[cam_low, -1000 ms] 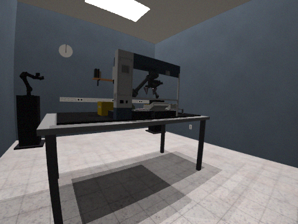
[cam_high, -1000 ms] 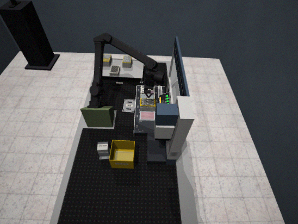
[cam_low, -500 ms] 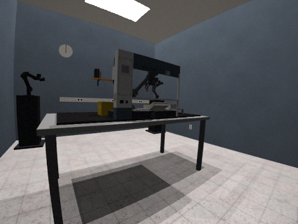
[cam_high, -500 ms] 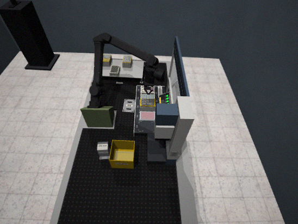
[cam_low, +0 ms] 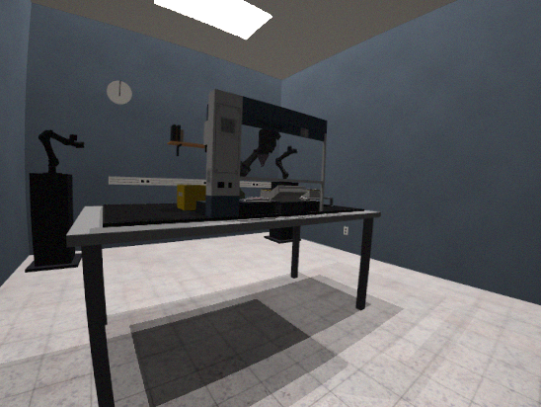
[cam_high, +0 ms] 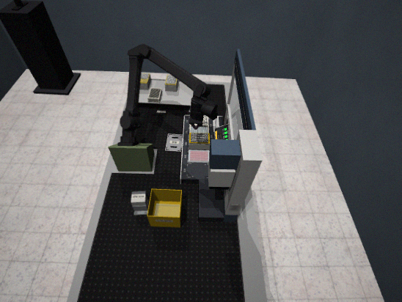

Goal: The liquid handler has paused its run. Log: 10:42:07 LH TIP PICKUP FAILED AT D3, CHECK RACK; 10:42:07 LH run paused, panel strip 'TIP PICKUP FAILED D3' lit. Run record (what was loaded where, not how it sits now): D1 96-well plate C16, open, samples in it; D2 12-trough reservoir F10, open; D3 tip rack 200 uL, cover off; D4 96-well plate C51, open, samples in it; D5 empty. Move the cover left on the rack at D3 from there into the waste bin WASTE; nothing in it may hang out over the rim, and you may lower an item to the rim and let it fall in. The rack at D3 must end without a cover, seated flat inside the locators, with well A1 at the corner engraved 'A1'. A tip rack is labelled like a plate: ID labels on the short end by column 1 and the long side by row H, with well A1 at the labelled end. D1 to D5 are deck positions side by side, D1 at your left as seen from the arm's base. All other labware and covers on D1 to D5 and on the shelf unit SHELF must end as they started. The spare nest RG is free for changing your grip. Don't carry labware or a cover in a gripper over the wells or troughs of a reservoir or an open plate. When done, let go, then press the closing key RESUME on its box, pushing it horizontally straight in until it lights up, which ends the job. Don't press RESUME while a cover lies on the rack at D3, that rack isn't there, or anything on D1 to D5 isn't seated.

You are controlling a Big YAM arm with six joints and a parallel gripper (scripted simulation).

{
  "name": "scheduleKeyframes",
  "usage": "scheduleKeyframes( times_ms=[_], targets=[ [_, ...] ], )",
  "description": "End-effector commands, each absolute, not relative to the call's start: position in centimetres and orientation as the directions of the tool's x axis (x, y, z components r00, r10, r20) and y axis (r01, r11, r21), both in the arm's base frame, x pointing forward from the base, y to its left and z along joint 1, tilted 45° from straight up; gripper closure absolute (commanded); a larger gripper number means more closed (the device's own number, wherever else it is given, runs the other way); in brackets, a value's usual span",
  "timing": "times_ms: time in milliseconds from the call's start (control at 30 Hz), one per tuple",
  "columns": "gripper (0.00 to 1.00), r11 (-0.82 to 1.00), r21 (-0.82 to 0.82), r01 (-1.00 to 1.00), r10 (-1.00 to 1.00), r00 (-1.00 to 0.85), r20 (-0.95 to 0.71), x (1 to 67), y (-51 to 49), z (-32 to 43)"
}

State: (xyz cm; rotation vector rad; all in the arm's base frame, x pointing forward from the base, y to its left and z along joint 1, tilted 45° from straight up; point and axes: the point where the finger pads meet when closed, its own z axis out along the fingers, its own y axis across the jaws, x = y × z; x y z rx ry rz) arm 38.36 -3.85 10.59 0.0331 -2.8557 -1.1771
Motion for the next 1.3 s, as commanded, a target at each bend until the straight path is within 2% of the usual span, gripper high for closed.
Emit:
scheduleKeyframes(
  times_ms=[0,1267],
  targets=[
    [1.00,0.712,0.701,-0.041,-0.055,-0.999,-0.002,38.5,-5.6,9.5],
    [1.00,0.722,0.689,-0.069,-0.077,-0.997,-0.019,34.4,-16.6,-0.5]
  ],
)
